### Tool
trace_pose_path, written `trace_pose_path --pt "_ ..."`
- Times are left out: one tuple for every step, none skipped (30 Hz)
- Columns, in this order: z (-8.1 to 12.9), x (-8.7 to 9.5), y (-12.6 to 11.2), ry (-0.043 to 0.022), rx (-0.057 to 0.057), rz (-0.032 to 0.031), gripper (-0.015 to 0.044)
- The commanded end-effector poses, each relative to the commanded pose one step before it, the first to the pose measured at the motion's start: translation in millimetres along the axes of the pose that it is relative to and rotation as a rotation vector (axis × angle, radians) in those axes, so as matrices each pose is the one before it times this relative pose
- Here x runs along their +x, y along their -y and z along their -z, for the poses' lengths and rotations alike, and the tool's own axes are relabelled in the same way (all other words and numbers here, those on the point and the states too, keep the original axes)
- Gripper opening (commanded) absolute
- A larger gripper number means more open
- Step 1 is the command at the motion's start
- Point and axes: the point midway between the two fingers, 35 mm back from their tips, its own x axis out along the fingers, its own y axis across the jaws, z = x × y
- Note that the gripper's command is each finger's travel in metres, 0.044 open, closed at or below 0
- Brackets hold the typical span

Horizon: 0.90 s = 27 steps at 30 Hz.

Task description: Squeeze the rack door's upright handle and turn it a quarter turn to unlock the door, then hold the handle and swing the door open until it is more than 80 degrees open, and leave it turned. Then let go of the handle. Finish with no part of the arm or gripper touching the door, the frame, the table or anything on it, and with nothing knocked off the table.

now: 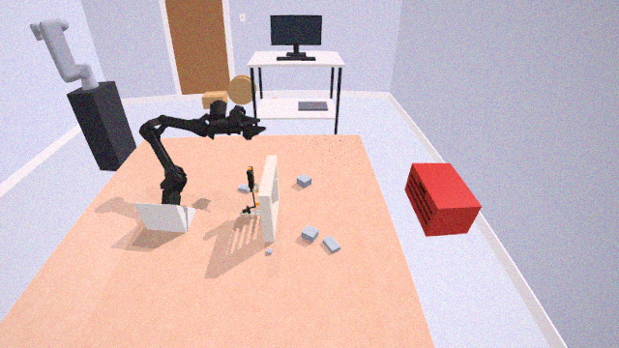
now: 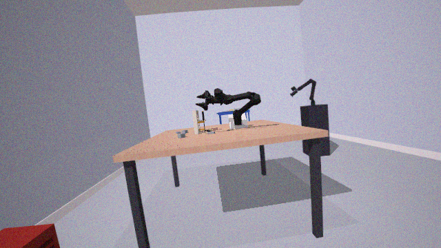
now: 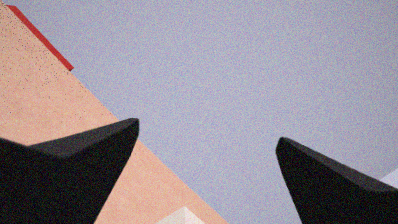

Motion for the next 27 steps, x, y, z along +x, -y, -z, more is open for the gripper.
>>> trace_pose_path --pt "0.65 0.59 0.16 -0.00509 -0.0019 -0.00058 0.0374" --pt "1.96 1.75 0.49 -0.01526 -0.0056 -0.00179 0.0348" --pt "3.27 2.86 0.85 -0.02542 -0.009 -0.00316 0.0321" --pt "3.94 3.42 1.07 -0.03086 -0.0103 -0.00414 0.0295" --pt "3.91 3.36 1.1 -0.03081 -0.0096 -0.00449 0.0286" --pt "3.87 3.29 1.13 -0.03073 -0.0089 -0.00484 0.0286" --pt "3.83 3.23 1.16 -0.03064 -0.0082 -0.0052 0.0286" --pt "3.8 3.16 1.18 -0.03053 -0.0075 -0.00557 0.0286" --pt "3.76 3.1 1.21 -0.0304 -0.0069 -0.00594 0.0286" --pt "3.72 3.03 1.23 -0.03026 -0.0062 -0.00631 0.0286" --pt "3.68 3.0 1.36 -0.02969 -0.0049 -0.00624 0.0286" --pt "3.64 2.93 1.38 -0.02952 -0.0043 -0.00661 0.0286" --pt "3.6 2.86 1.4 -0.02933 -0.0036 -0.00698 0.0286" --pt "3.56 2.79 1.42 -0.02913 -0.0029 -0.00735 0.0286" --pt "3.51 2.71 1.44 -0.02891 -0.0023 -0.00773 0.0286" --pt "3.47 2.64 1.45 -0.02867 -0.0016 -0.00811 0.0286" --pt "3.43 2.56 1.47 -0.02841 -0.001 -0.00849 0.0286" --pt "3.38 2.48 1.48 -0.02814 -0.0004 -0.00888 0.0286" --pt "3.34 2.4 1.49 -0.02785 0.0003 -0.00927 0.0286" --pt "3.29 2.32 1.49 -0.02754 0.0009 -0.00965 0.0286" --pt "3.34 2.2 1.48 -0.02795 0.0015 -0.01029 0.0286" --pt "3.3 2.11 1.48 -0.02763 0.0021 -0.01071 0.0286" --pt "3.24 2.02 1.48 -0.02726 0.0028 -0.01112 0.0286" --pt "3.19 1.93 1.48 -0.02687 0.0034 -0.01152 0.0286" --pt "3.13 1.84 1.48 -0.02647 0.004 -0.01193 0.0286" --pt "3.08 1.74 1.47 -0.02605 0.0046 -0.01233 0.0286" --pt "3.02 1.64 1.46 -0.02562 0.0051 -0.01272 0.0286"
